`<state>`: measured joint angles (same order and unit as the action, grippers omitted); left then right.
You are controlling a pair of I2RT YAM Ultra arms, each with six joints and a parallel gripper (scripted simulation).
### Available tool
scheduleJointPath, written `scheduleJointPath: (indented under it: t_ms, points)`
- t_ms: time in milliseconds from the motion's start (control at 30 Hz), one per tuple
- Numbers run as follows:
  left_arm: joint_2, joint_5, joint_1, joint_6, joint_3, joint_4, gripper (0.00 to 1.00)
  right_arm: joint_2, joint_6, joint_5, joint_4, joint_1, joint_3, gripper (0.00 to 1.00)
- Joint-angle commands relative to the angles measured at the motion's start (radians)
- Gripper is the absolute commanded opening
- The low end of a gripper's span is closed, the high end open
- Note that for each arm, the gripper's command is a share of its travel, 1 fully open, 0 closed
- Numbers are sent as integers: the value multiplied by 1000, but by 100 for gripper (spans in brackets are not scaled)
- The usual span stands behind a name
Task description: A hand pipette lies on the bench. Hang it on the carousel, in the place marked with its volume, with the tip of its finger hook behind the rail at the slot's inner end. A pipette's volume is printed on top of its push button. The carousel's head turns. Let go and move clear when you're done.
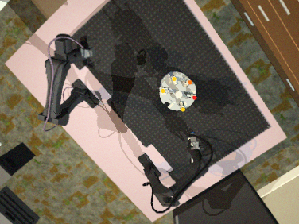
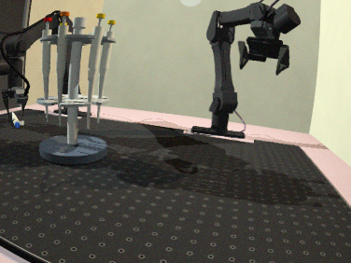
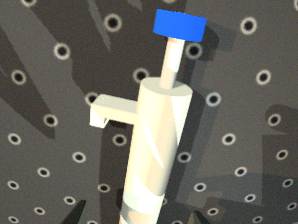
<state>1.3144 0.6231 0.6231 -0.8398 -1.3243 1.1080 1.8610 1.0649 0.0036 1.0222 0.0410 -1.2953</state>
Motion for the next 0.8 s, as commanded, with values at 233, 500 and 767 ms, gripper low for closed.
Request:
scheduleJointPath:
  t_ms: [233, 500, 767]
  points:
    - [1, 21, 9, -7, -15, -12, 100, 22, 0, -12, -60, -9, 24, 54]
    - [1, 21, 9, -7, -15, -12, 100, 2, 1, -13, -92, -9, 34, 54]
    - [1, 21, 9, -7, -15, -12, 100, 17, 0, -4, -80, -2, 35, 54]
